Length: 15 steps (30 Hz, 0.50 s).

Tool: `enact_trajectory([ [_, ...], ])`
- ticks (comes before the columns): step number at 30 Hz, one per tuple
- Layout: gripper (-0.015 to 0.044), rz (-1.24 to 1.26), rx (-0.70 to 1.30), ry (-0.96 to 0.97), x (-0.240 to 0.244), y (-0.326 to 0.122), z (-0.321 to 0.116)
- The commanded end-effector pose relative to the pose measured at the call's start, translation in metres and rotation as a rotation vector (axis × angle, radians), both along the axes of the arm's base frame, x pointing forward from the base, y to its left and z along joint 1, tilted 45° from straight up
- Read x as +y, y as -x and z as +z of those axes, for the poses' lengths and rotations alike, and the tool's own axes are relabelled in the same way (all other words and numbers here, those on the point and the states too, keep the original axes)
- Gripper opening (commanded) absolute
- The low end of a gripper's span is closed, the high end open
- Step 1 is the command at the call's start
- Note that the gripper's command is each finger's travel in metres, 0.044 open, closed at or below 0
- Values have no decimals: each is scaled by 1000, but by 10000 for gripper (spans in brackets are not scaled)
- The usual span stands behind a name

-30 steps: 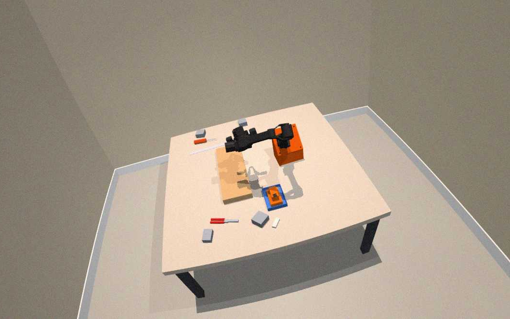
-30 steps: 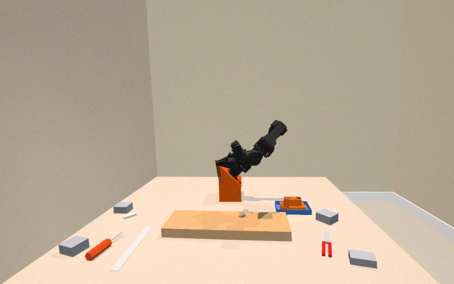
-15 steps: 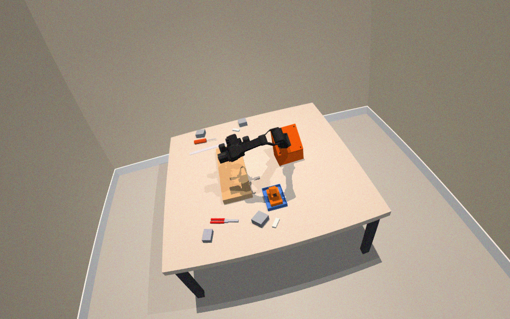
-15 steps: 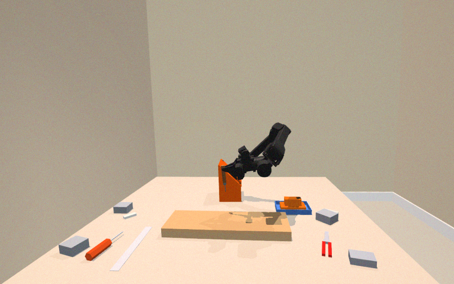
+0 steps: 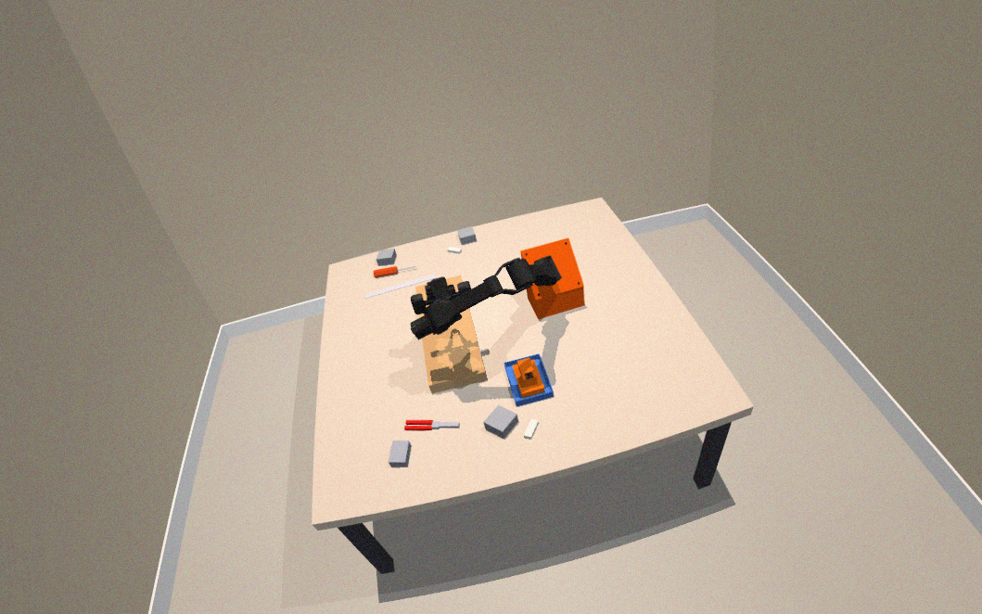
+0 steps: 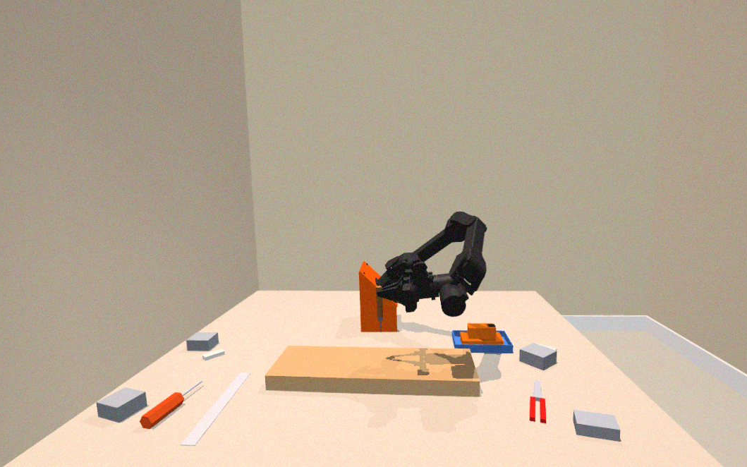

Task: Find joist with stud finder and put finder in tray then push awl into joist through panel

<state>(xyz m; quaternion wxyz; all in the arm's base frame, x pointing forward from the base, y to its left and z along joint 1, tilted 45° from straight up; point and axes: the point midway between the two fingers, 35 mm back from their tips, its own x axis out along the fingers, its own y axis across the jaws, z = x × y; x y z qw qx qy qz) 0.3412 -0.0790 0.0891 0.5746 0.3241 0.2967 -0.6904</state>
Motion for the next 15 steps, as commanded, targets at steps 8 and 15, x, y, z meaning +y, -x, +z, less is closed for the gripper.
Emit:
enact_trajectory([
  [8, 0, -7, -14, 27, 15, -16, -1],
  [15, 0, -7, -14, 26, 20, -17, -7],
])
